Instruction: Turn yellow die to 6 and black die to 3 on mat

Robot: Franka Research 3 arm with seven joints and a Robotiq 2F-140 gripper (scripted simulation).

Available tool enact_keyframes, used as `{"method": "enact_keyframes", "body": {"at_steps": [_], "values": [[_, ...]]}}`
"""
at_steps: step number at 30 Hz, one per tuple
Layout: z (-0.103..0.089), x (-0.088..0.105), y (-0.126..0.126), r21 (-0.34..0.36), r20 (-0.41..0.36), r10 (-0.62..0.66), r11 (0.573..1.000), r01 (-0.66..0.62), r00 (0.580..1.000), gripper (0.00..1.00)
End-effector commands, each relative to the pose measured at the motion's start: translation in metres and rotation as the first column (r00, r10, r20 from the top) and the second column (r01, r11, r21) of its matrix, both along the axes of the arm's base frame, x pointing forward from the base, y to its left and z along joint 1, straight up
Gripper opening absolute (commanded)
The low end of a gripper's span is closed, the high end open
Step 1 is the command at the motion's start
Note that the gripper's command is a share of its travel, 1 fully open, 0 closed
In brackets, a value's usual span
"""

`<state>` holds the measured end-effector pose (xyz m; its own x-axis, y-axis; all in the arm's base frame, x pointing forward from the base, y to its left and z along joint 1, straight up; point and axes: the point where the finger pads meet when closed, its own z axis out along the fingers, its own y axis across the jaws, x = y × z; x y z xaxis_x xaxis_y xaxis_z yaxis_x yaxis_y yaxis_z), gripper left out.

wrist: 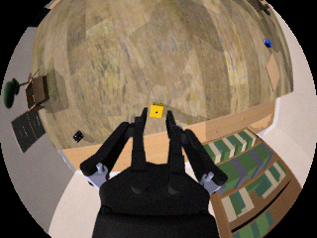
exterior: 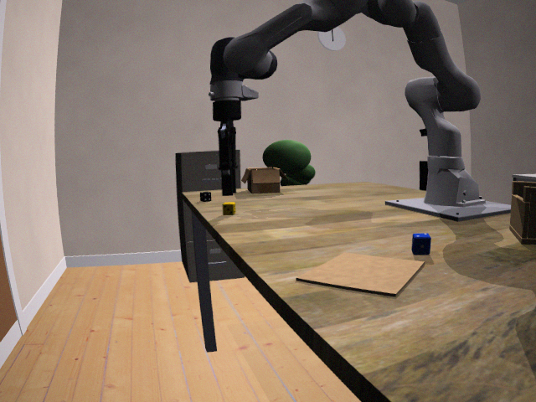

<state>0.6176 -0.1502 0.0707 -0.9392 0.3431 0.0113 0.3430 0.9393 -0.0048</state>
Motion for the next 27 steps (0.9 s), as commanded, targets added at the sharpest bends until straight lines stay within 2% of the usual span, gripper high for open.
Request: {"method": "enact_keyframes", "body": {"at_steps": [1,27], "values": [[-0.0055,0.0014,-0.0010,0.000,0.006,0.004,1.000,-0.004,1.000,0.35],[-0.0136,0.0016,-0.0009,0.000,0.006,0.004,1.000,-0.004,1.000,0.35]]}}
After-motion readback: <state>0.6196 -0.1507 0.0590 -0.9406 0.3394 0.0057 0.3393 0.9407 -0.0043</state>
